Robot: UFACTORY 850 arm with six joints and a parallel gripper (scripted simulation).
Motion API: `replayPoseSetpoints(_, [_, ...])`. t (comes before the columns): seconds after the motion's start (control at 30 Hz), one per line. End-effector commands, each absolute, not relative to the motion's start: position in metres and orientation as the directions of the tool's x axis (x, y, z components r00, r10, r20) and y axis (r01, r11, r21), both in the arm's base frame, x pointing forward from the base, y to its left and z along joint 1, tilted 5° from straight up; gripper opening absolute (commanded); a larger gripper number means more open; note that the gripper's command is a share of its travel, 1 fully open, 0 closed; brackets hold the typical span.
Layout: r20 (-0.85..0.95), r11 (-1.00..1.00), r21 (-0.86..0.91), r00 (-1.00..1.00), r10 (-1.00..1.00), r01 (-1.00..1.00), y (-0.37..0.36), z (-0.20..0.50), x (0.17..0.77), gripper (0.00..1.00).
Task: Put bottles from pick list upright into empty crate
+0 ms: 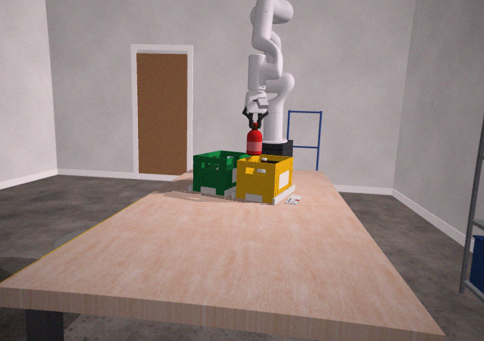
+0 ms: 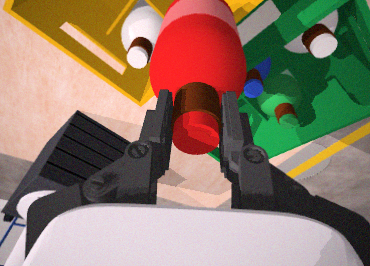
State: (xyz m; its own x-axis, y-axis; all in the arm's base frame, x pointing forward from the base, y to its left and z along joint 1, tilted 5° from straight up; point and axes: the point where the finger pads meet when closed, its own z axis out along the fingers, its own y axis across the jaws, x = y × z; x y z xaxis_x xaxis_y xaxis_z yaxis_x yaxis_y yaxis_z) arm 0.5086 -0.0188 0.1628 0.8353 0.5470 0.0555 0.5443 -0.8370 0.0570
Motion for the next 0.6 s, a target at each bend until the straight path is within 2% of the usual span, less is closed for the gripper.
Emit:
replayPoseSetpoints(0.0, [0.057,-0.837,0.059,0.835,0.547,0.544,-0.010,0.163,0.508,0.00])
replayPoseSetpoints(0.57, [0.057,-0.837,0.059,0.835,0.547,0.544,0.007,0.163,0.508,0.00])
